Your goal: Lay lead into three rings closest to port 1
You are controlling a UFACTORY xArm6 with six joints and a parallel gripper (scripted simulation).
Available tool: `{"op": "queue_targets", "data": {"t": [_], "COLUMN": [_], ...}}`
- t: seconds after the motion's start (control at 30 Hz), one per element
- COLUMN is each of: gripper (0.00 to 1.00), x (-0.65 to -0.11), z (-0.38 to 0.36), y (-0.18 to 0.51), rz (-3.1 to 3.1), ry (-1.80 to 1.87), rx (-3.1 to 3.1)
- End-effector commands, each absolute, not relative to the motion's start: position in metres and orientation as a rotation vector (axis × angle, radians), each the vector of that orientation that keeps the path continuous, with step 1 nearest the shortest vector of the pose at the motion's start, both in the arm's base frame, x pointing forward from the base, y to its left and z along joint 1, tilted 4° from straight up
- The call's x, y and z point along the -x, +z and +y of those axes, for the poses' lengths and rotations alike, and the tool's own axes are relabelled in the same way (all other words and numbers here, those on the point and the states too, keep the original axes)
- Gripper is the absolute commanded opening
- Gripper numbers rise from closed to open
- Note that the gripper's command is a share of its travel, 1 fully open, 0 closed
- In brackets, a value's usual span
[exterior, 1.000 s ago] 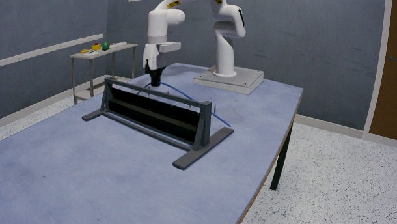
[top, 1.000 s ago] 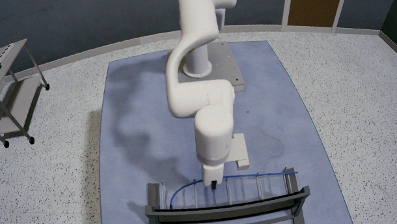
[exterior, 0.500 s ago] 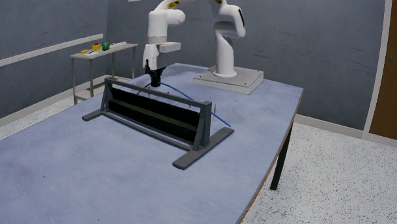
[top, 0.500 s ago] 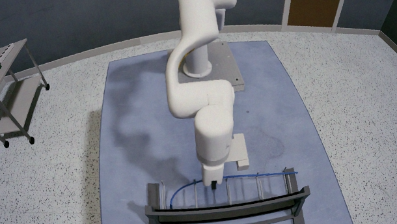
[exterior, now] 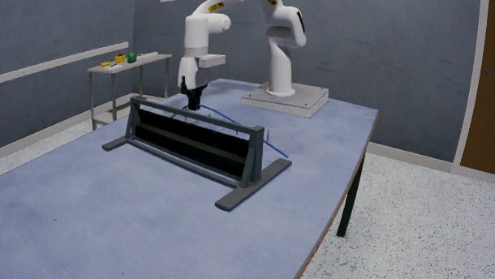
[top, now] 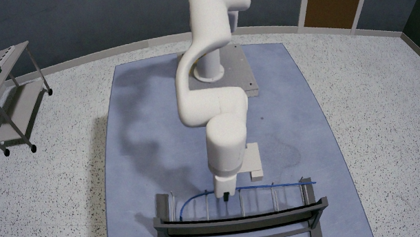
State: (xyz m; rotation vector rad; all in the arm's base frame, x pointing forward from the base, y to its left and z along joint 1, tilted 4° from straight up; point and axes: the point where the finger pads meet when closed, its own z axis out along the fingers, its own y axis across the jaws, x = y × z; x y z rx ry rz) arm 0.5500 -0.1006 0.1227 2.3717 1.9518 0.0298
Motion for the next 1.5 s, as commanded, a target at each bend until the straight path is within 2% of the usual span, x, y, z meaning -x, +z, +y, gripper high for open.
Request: {"op": "queue_targets", "data": {"t": [0.0, 1.47], "gripper": [0.0, 0.0], "x": [-0.552, -0.554], "z": [-0.101, -0.103], "y": [0.12, 0.08], "rz": [1.949, 1.949], "ry": [0.035, 0.035], "rx": [-2.369, -2.369]}}
